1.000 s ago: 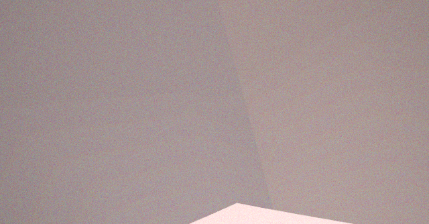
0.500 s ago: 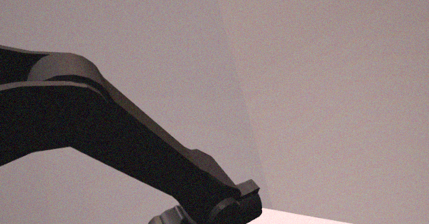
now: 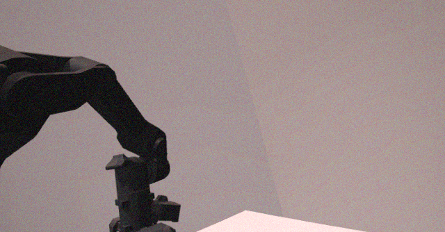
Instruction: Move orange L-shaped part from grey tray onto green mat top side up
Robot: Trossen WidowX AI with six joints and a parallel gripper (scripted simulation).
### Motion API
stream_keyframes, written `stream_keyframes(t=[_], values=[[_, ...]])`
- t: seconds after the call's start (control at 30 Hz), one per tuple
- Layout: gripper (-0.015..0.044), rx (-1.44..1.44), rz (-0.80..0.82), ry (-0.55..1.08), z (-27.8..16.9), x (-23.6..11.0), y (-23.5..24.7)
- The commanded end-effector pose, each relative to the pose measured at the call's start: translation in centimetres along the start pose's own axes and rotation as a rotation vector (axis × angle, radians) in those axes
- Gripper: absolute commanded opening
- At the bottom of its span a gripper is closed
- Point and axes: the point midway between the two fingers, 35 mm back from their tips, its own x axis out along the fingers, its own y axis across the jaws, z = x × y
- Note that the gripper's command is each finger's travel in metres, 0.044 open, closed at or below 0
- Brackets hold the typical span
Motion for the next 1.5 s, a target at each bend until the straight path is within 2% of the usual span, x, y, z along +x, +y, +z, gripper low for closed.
stream_keyframes(t=[0.0,0.17,0.33,0.4,0.77,1.47], values=[[0.018,0.012,-0.053,-0.028,0.1,-0.4,0.1],[0.018,0.012,-0.052,-0.028,0.2,0.5,0.1],[0.018,0.013,-0.054,-0.029,0.4,6.0,-0.3],[0.018,0.013,-0.056,-0.028,0.3,7.0,-0.4],[0.018,0.013,-0.056,-0.028,0.3,7.3,-0.4],[0.018,0.013,-0.057,-0.028,0.4,10.6,-0.7]])
